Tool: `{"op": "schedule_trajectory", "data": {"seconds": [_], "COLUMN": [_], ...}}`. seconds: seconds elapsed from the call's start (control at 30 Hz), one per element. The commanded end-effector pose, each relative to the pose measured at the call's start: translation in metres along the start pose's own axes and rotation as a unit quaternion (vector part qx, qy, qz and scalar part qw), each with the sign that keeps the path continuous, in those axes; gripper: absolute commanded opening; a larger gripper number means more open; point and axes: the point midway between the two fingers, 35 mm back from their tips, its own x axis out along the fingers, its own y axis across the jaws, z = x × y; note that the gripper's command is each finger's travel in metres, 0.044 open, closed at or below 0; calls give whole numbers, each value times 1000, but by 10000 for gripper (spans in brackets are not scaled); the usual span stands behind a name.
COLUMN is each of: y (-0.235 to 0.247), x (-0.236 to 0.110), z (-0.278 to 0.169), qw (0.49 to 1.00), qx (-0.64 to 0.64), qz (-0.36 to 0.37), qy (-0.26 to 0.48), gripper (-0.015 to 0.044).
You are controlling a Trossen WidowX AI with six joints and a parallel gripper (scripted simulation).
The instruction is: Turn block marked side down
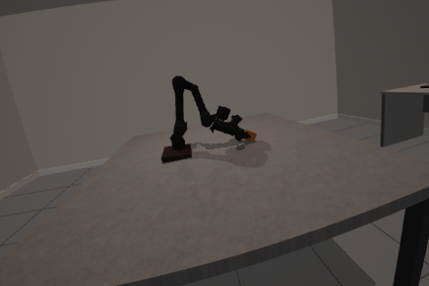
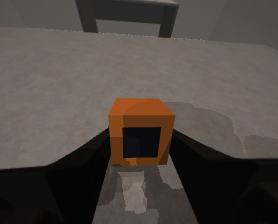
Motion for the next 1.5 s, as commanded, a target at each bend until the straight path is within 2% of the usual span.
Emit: {"op": "schedule_trajectory", "data": {"seconds": [0.0,0.2,0.77,1.47], "y": [0,0,0,0], "x": [0,0,0,0], "z": [2,2,2,2], "qw": [1000,1000,1000,1000], "qx": [2,2,2,2], "qz": [2,2,2,2], "qy": [-4,-4,-4,-4], "gripper": [0,0,440,440]}}
